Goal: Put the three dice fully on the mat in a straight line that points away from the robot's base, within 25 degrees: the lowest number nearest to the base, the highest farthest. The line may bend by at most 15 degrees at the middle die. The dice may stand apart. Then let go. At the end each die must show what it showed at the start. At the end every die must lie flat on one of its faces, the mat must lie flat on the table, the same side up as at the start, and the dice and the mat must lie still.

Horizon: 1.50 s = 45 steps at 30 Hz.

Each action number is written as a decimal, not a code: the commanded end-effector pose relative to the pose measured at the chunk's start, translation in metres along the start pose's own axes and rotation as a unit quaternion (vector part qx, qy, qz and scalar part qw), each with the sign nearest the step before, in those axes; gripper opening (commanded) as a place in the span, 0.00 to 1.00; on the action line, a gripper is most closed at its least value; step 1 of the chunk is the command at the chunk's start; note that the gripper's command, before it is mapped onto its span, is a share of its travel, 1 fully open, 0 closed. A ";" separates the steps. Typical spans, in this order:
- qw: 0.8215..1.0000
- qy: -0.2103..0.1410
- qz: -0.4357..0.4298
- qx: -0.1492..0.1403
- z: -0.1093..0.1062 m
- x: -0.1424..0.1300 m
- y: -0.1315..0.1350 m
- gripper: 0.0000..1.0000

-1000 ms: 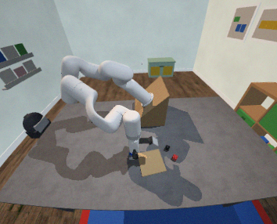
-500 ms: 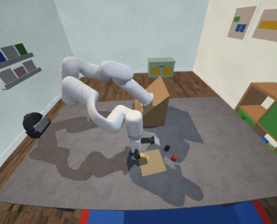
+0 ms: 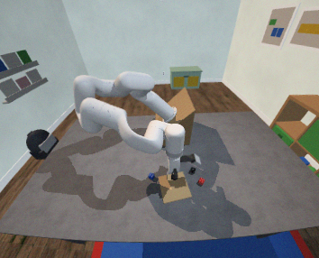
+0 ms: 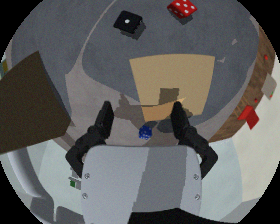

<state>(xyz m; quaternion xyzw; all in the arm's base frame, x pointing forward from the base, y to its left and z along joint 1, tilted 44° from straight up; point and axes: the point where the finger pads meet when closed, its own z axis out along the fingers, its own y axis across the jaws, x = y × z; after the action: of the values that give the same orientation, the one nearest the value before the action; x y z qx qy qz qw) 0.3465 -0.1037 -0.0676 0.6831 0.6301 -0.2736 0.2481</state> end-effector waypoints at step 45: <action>1.000 -0.003 0.001 -0.001 0.001 0.139 -0.011 1.00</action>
<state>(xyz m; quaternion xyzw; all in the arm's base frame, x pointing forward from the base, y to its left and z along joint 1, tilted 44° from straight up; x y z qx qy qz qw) 0.3426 -0.0047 -0.1644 0.6827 0.6280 -0.2766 0.2513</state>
